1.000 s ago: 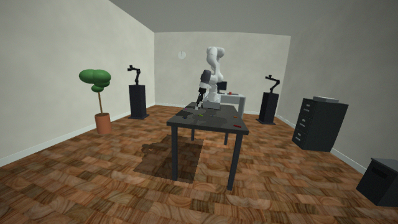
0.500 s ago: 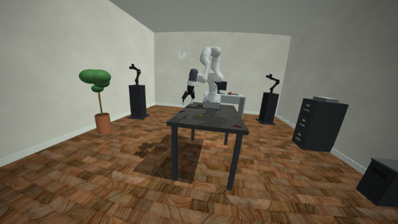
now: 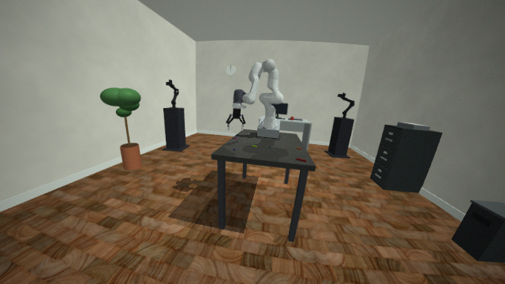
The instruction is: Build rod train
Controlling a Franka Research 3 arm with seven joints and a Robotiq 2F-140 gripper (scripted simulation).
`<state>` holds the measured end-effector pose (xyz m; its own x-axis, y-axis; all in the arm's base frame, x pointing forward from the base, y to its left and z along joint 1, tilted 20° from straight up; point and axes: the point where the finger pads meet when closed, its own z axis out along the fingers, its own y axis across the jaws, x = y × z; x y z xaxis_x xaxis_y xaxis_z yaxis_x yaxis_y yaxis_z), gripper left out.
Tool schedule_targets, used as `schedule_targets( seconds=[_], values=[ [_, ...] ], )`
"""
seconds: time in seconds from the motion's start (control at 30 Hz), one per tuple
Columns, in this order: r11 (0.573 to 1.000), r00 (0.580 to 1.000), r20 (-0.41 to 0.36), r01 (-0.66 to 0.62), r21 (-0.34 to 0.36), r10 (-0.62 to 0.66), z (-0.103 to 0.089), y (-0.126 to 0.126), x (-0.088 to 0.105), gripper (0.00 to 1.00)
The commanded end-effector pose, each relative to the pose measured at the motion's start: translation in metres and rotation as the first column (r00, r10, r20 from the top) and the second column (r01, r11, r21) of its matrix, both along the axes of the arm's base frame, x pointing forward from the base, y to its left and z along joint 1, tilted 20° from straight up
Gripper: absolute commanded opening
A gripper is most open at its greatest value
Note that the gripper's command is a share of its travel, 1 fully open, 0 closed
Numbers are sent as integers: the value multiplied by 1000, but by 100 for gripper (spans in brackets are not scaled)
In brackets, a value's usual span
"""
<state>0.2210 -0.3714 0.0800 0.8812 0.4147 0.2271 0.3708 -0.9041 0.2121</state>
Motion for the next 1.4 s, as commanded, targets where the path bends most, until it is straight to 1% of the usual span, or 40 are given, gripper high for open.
schedule_targets(
  seconds=[0.0,0.07,0.17,0.2,1.37],
  values=[
    [996,997,47,64,62,-67,-13,1,-23,100],
    [994,995,52,82,75,-86,-16,3,-28,100],
    [993,994,54,87,78,-91,-17,3,-29,100],
    [993,994,54,87,78,-91,-17,3,-29,23],
    [993,994,54,87,78,-91,-17,3,-29,23]
  ],
)
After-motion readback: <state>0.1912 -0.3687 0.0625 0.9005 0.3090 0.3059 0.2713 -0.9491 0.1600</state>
